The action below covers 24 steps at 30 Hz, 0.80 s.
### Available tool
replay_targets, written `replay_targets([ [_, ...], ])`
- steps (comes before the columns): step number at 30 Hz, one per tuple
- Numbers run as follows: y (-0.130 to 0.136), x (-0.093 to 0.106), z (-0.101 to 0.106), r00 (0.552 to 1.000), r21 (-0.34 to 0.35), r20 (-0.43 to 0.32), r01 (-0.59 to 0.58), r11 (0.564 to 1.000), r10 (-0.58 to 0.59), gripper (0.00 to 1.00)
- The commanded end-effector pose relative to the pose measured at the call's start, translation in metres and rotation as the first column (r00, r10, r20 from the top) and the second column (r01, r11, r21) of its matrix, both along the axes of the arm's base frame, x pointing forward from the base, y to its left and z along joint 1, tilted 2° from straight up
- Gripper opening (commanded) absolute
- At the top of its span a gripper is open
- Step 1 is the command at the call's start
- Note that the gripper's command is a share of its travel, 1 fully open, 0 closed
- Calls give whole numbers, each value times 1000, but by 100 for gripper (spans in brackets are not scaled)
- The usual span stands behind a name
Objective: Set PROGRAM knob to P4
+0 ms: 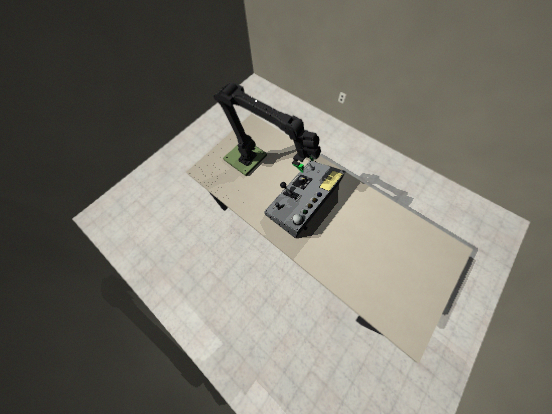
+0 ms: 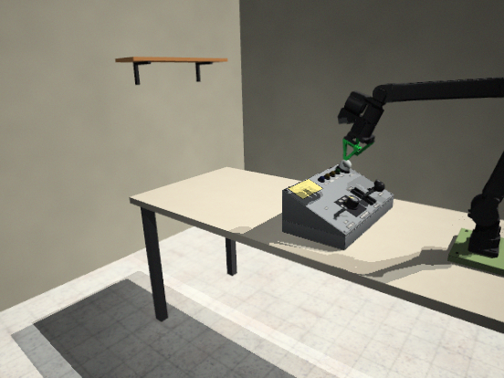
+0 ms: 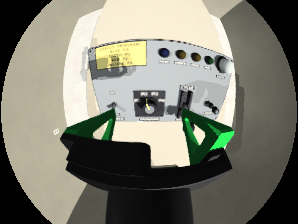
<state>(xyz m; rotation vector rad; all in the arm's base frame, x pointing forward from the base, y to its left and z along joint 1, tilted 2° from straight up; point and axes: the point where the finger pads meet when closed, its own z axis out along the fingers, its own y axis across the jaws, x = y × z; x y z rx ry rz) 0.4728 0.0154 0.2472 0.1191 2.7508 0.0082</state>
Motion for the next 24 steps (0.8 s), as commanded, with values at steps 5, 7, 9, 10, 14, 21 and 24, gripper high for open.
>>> replay_targets([
  [5,-6,13,11,1000,-3,12,0,1000,0,100],
  [7,-6,17,13,1000,-2,30,0,1000,0,100],
  [9,-6,17,13,1000,-2,30,0,1000,0,100],
  [10,-6,17,13,1000,-2,30,0,1000,0,100],
  [14,-6,17,13,1000,-2,30,0,1000,0,100],
  [21,-6,17,13,1000,-2,30,0,1000,0,100],
  [24,-6,17,13,1000,-2,30,0,1000,0,100],
])
